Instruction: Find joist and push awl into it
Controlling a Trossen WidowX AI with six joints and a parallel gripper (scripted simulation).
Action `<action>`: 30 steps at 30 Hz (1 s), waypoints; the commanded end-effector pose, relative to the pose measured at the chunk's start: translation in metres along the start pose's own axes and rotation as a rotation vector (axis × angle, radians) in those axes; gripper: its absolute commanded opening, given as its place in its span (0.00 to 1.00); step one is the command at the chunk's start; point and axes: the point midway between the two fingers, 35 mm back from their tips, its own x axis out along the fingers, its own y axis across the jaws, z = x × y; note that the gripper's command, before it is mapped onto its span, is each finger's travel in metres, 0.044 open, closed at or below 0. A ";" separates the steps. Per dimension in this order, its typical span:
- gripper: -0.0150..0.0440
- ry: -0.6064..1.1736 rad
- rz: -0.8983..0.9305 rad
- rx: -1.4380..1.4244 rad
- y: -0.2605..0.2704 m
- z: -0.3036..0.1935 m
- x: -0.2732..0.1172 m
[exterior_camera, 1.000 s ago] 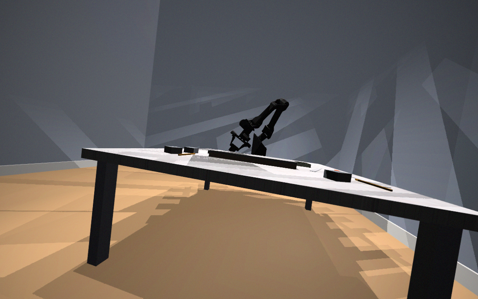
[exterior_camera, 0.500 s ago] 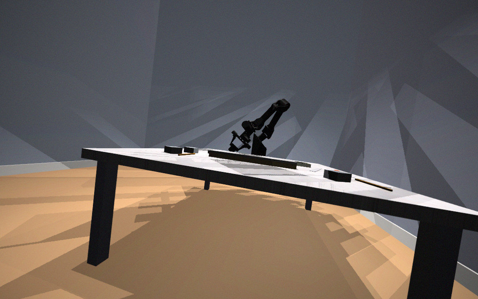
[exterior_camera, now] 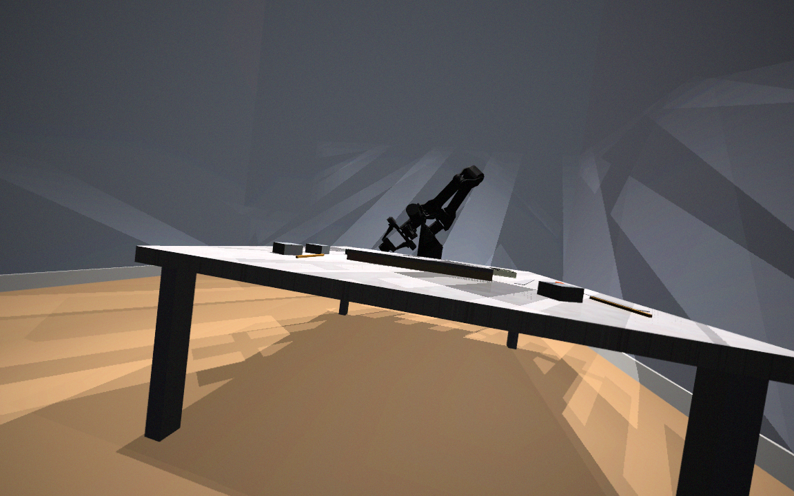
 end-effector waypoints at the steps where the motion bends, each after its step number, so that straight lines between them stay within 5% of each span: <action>1: 0.25 0.001 -0.041 0.010 -0.001 0.000 -0.001; 30: 0.25 -0.018 -0.133 0.021 0.010 0.002 0.005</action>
